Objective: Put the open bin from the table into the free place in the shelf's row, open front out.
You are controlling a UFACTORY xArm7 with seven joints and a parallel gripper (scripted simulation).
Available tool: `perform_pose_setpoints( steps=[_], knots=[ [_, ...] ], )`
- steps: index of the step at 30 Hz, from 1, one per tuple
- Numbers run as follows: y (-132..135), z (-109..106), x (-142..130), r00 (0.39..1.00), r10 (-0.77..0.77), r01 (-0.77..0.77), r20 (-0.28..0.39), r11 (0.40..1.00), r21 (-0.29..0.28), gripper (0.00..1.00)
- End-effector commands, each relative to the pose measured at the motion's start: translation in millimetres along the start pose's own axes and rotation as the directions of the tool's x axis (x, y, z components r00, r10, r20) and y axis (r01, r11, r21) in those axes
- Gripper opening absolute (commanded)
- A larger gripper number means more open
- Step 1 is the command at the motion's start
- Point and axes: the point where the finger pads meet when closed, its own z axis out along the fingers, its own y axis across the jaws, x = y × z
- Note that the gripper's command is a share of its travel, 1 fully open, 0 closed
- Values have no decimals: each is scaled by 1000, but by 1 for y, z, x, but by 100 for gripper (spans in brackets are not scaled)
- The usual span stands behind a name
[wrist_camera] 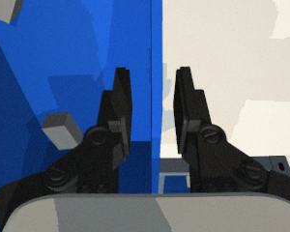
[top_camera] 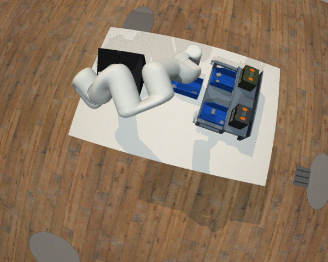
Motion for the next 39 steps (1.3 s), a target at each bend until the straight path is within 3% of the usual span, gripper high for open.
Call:
perform_pose_setpoints(
  steps=[1,10,15,27,32,39],
  knots=[
    [1,-2,-1,1000,0,0,3,1000,-3,28],
    [1,-2,-1,1000,0,0,3,1000,-3,28],
    [1,-42,-1,1000,-1,1,6,1000,-7,28],
    [1,-42,-1,1000,-1,1,6,1000,-7,28],
    [1,-96,0,1000,-1,1,6,1000,-7,28],
    [1,-96,0,1000,-1,1,6,1000,-7,28]
  ],
)
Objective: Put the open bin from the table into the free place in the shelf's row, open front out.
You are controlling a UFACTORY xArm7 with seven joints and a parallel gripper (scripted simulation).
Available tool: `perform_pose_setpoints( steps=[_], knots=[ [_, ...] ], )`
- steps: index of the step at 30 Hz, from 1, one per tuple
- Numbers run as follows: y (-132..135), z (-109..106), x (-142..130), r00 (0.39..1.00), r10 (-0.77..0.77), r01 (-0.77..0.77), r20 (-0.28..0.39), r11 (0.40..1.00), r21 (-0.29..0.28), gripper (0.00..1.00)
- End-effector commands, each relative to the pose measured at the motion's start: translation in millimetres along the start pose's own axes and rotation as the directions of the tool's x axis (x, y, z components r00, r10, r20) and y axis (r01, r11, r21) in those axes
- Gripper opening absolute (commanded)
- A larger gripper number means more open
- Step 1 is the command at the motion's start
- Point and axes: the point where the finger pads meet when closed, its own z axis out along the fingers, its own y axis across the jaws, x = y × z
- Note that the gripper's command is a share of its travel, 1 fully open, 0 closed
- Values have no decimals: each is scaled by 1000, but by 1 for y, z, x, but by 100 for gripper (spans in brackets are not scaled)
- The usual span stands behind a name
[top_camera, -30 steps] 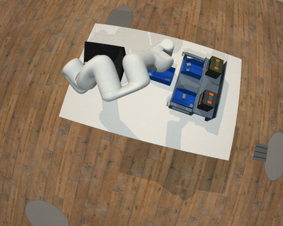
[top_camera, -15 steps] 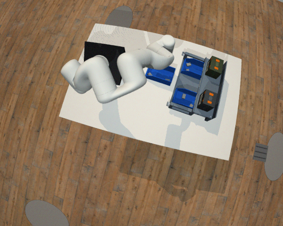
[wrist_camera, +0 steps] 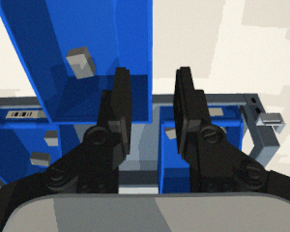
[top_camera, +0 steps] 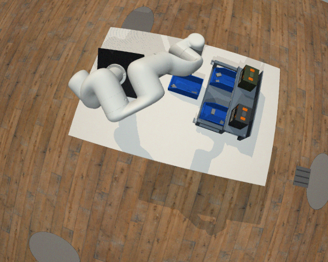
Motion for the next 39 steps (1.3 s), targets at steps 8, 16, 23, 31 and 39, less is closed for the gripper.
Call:
perform_pose_setpoints(
  steps=[8,16,23,31,39],
  knots=[
    [-1,-2,0,1000,0,0,-2,1000,3,33],
    [-1,-2,0,1000,0,0,-2,1000,3,33],
    [-5,-2,-7,999,52,-52,-1,999,3,33],
    [-20,-5,-34,966,257,-257,-1,966,3,33],
    [-20,-5,-34,966,257,-257,-1,966,3,33]
  ],
)
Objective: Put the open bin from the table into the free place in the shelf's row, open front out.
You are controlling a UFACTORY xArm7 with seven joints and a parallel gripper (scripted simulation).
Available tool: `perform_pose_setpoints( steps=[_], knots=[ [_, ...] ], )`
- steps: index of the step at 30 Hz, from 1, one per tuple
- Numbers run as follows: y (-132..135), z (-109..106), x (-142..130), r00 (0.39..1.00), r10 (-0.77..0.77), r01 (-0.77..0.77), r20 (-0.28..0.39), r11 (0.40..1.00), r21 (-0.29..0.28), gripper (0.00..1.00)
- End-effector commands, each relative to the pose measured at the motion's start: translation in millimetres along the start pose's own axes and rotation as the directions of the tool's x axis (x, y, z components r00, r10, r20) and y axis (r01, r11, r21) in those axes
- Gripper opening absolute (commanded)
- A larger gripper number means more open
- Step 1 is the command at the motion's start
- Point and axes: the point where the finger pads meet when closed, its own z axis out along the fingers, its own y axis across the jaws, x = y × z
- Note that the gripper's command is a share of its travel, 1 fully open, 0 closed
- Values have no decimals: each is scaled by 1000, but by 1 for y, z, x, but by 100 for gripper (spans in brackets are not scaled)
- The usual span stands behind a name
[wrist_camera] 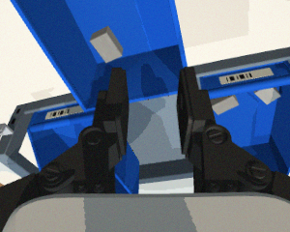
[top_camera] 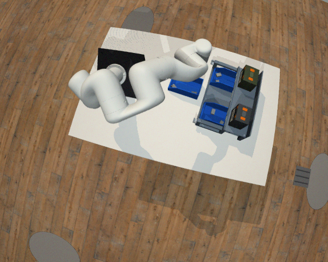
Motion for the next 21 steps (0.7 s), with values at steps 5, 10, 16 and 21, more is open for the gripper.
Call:
perform_pose_setpoints(
  steps=[5,10,16,21],
  knots=[
    [-13,-6,-53,967,257,-257,1,966,-5,33],
    [-13,-6,-53,967,257,-257,1,966,-5,33],
    [-13,-6,-53,967,257,-257,1,966,-5,33],
    [-18,-8,-70,894,448,-448,0,894,-6,33]
  ],
)
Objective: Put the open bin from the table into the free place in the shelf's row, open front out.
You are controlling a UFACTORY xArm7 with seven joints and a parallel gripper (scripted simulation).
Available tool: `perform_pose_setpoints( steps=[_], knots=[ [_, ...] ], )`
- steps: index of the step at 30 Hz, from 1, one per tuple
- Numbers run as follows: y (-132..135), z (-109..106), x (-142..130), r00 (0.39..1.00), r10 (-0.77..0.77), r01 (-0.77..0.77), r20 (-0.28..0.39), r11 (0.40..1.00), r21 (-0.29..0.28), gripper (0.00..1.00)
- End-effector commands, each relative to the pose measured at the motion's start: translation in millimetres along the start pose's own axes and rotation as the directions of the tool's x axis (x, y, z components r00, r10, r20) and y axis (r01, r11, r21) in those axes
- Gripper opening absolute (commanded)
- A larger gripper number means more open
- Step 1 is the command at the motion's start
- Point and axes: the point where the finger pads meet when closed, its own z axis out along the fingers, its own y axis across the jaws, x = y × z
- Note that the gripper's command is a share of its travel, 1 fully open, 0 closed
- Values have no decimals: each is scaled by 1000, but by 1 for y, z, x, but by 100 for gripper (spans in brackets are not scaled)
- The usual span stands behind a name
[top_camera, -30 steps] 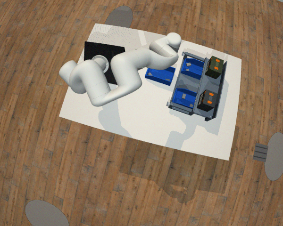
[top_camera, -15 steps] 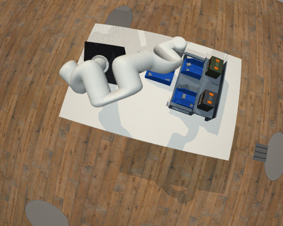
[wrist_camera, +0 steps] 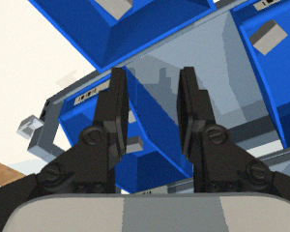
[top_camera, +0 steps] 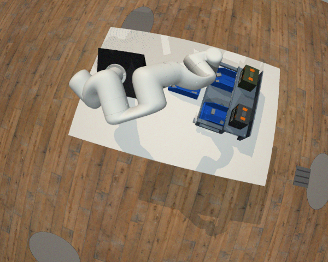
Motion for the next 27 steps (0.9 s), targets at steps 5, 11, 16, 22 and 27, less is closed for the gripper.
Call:
perform_pose_setpoints(
  steps=[5,11,16,22,27],
  knots=[
    [2,-4,-20,977,213,-213,1,977,-6,33],
    [2,-4,-20,977,213,-213,1,977,-6,33],
    [2,-3,-14,933,360,-360,0,933,-6,33],
    [2,-3,-10,891,454,-454,0,891,-6,33],
    [2,-3,-10,891,454,-454,0,891,-6,33]
  ],
)
